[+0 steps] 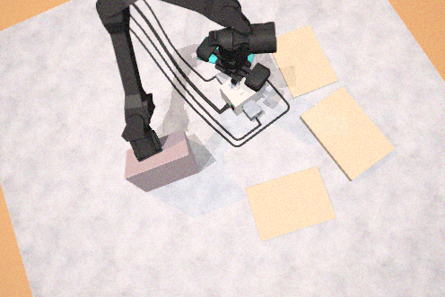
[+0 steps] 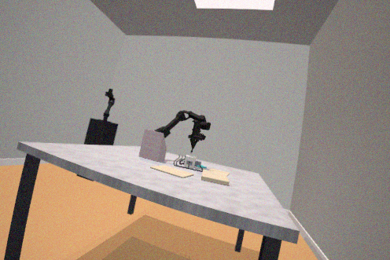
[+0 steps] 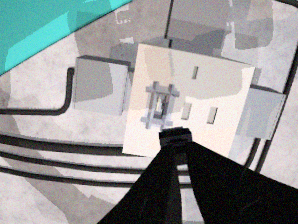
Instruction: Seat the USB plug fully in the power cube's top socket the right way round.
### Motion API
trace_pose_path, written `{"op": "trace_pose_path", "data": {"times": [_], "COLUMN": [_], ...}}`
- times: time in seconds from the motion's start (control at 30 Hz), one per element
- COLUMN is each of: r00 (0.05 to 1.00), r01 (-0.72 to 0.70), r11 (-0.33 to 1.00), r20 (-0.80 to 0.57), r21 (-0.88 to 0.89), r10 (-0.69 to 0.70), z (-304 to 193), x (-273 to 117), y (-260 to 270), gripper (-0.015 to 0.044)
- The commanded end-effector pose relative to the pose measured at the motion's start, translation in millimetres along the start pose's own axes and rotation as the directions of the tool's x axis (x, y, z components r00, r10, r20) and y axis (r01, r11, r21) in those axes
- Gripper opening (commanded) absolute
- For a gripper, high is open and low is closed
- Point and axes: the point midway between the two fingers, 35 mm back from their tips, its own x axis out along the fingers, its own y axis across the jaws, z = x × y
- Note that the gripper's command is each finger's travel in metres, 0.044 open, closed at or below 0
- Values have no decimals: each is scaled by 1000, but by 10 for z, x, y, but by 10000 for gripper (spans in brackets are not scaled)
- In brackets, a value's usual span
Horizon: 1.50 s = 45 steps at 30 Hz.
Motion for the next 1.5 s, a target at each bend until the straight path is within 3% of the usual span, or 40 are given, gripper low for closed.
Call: {"op": "trace_pose_path", "data": {"times": [0.0, 0.67, 1.47], "r00": [1000, 1000, 1000], "r01": [-1, -2, -2], "r11": [993, 801, 301], "r20": [-1, -1, -1], "r21": [-117, -598, -954], "r10": [1, 1, 1], "z": [-6, -6, -6], "x": [5, 5, 5], "y": [1, 1, 1], "gripper": [0, 0, 0]}}
